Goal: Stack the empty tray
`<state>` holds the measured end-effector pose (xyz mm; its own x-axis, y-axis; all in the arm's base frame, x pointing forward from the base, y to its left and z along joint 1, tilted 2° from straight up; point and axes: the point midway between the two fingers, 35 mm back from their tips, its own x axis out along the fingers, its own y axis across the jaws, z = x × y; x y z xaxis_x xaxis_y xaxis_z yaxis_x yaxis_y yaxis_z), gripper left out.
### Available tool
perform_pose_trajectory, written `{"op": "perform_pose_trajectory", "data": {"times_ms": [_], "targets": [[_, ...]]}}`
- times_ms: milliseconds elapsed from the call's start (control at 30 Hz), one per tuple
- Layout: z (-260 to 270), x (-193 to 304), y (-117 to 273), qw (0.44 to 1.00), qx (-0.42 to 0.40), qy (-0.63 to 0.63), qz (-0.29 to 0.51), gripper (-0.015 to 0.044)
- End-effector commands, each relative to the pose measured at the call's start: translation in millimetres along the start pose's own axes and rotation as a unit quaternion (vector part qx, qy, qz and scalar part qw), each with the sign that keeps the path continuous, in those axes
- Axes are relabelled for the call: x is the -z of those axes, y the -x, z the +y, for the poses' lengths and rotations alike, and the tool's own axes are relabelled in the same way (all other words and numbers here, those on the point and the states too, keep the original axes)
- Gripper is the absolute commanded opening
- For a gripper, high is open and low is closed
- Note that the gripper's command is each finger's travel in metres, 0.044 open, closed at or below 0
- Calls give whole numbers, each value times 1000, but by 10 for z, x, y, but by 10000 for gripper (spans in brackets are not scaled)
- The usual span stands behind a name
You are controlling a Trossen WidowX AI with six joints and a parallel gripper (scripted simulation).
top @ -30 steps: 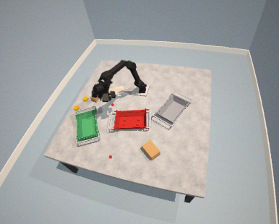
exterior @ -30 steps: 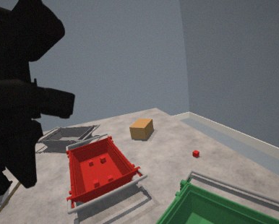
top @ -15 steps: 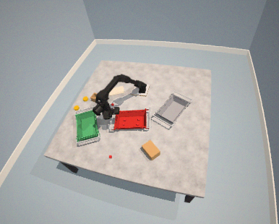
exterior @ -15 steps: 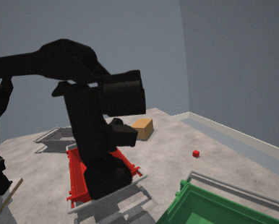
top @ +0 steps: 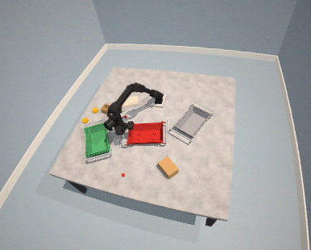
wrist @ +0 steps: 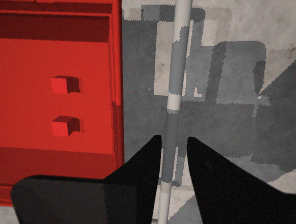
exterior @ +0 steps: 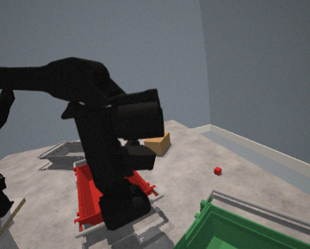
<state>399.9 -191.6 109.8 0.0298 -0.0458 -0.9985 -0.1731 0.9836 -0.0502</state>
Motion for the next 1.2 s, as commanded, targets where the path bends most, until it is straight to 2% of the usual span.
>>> {"op": "perform_pose_trajectory", "data": {"times_ms": [0, 333, 533, 767, 1167], "targets": [[3, -6, -115, 1000, -1, -2, -2, 85], [13, 7, -343, 1000, -1, -2, -2, 85], [142, 6, -104, 1000, -2, -2, -2, 85], [290, 5, -15, 1000, -2, -2, -2, 85], [653, 0, -93, 1000, -4, -2, -2, 85]]}}
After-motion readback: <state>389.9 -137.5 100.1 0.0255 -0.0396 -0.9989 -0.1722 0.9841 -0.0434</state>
